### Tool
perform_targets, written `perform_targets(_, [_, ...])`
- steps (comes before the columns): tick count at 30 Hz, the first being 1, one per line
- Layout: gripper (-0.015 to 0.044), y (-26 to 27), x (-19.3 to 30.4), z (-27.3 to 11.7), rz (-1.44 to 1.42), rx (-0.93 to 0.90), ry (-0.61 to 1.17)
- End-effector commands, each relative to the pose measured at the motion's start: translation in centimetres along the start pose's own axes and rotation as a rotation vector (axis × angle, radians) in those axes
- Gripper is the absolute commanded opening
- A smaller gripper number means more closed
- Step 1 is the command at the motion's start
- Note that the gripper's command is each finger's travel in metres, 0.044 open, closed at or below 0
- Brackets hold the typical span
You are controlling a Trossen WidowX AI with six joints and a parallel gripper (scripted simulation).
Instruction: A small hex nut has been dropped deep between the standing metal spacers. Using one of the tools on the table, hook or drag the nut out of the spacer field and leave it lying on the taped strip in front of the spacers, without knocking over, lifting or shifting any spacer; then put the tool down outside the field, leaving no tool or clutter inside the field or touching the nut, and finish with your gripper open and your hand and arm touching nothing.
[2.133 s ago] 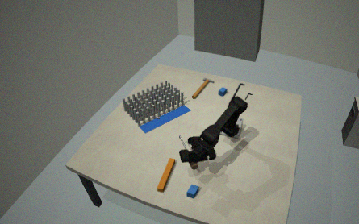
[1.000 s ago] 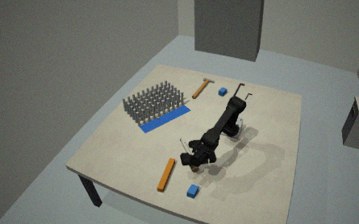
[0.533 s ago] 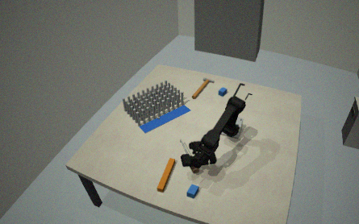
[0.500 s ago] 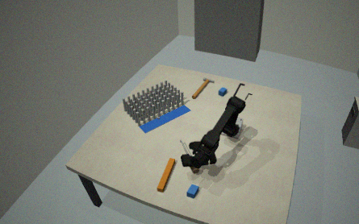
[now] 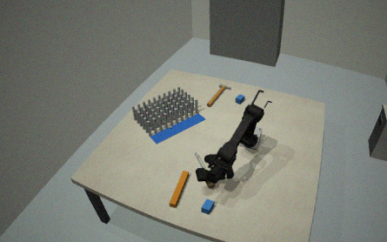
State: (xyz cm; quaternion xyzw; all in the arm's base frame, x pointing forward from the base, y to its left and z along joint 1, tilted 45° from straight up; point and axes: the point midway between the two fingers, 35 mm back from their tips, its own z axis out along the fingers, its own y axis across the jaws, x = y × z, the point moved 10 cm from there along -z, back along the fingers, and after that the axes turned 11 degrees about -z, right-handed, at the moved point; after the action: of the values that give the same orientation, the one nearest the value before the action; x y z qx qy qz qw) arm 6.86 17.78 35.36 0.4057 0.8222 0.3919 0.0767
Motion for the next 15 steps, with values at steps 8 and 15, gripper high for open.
perform_targets(8, [0.0, -0.45, 0.27, 0.75, 0.003, -0.002, -0.009])
perform_targets(15, [0.0, -0.72, 0.48, 1.16, 0.003, -0.003, -0.009])
